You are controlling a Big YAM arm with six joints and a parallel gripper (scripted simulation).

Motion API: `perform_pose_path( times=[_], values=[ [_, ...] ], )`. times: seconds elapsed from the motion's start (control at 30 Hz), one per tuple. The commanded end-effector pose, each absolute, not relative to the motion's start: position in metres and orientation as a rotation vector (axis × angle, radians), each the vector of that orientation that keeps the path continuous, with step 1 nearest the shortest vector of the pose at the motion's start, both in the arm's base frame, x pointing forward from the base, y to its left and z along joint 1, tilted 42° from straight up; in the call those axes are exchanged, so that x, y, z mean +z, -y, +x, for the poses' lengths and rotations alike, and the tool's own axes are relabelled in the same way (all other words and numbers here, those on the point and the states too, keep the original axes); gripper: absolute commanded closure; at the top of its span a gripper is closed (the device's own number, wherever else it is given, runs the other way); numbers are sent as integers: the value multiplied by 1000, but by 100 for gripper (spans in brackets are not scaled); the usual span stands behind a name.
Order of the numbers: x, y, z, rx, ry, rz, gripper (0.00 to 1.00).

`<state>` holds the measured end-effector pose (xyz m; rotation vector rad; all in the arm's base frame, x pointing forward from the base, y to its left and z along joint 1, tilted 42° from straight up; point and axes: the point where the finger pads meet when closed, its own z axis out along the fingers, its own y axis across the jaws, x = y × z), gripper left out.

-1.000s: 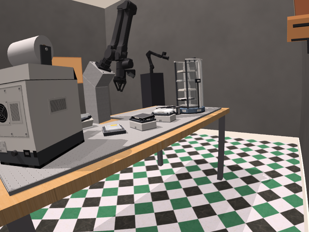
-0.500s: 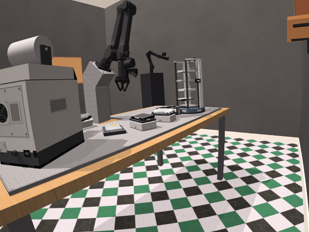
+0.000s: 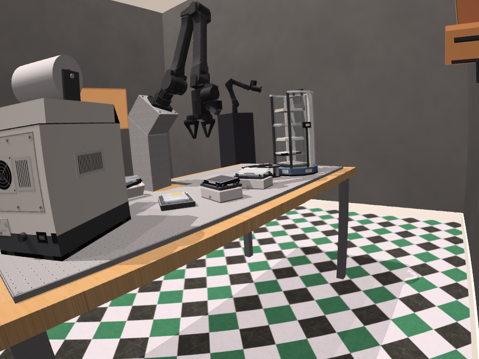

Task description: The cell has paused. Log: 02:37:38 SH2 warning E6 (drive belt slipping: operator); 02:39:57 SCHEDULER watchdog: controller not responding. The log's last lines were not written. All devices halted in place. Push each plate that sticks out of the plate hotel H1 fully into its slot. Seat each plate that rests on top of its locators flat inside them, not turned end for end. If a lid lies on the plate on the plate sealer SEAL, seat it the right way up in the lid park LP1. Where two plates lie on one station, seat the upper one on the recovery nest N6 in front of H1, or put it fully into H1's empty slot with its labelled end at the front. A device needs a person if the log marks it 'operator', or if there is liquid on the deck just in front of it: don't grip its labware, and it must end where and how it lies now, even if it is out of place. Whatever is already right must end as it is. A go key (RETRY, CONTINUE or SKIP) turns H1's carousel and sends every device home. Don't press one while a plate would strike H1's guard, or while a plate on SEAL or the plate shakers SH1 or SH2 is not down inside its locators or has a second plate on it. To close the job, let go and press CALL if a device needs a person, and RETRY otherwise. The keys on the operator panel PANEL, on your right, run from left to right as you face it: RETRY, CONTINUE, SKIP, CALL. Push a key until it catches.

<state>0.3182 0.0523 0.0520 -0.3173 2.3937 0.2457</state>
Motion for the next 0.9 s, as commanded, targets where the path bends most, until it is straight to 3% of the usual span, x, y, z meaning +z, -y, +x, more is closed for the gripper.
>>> perform_pose_path(
  times=[0.0, 0.6, 0.87],
  values=[
    [73, -46, 330, 314, -2407, -123, 0],
    [77, -49, 333, 312, -2419, -148, 0],
    [75, -20, 345, 435, -2451, 208, 0]
  ],
)
